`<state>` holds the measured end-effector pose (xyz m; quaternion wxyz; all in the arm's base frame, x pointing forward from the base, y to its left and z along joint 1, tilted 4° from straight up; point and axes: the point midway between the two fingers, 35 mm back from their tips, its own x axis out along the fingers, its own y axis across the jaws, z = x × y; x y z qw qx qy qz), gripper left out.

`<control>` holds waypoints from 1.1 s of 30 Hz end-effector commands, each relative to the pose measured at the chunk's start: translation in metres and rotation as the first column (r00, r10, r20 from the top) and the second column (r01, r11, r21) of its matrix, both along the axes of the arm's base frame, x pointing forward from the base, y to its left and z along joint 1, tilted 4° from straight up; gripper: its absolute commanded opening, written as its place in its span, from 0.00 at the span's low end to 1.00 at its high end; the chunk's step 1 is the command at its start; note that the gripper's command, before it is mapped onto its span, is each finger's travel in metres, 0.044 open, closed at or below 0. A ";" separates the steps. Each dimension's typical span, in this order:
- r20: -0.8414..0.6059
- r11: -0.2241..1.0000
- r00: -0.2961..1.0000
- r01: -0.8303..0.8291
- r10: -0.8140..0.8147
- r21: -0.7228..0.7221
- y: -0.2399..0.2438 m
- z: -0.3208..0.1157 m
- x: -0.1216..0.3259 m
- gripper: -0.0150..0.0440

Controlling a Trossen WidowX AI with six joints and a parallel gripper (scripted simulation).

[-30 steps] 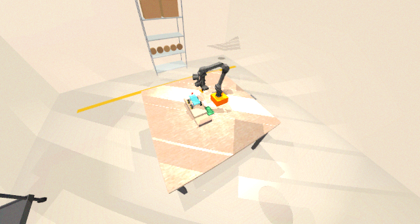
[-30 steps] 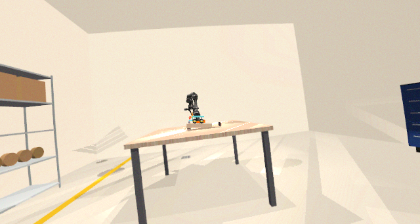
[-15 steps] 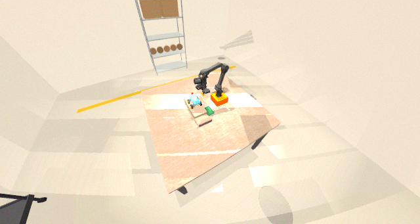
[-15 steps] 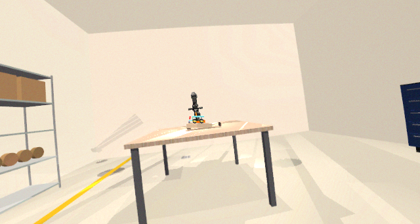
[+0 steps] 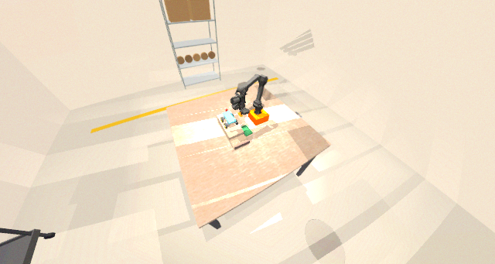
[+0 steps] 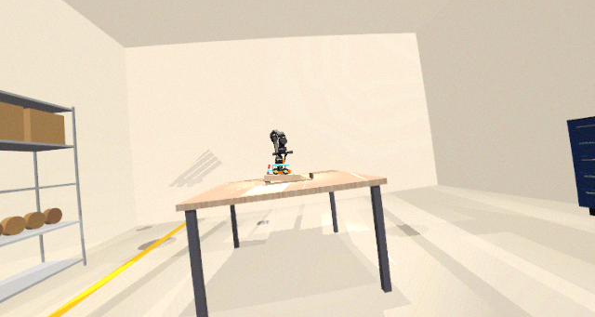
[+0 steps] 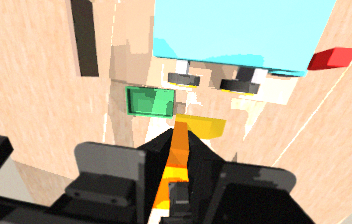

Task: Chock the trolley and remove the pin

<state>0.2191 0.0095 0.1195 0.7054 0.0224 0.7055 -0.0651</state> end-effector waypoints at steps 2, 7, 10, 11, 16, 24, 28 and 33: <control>-0.004 1.000 1.000 0.003 -0.003 0.005 0.018 -0.003 0.007 0.25; -0.004 1.000 1.000 0.003 -0.003 0.006 0.036 -0.006 0.014 0.25; -0.004 1.000 1.000 0.003 -0.003 0.007 0.047 -0.007 0.017 0.25; -0.004 1.000 1.000 0.003 -0.003 0.007 0.052 -0.008 0.019 0.25; -0.003 1.000 1.000 0.003 -0.003 0.009 0.071 -0.011 0.026 0.25; -0.003 1.000 1.000 0.003 -0.003 0.011 0.103 -0.016 0.037 0.25; -0.008 1.000 1.000 0.004 -0.004 -0.021 0.107 -0.017 0.038 0.25; -0.016 0.995 1.000 0.003 -0.004 -0.097 0.110 -0.018 0.039 0.25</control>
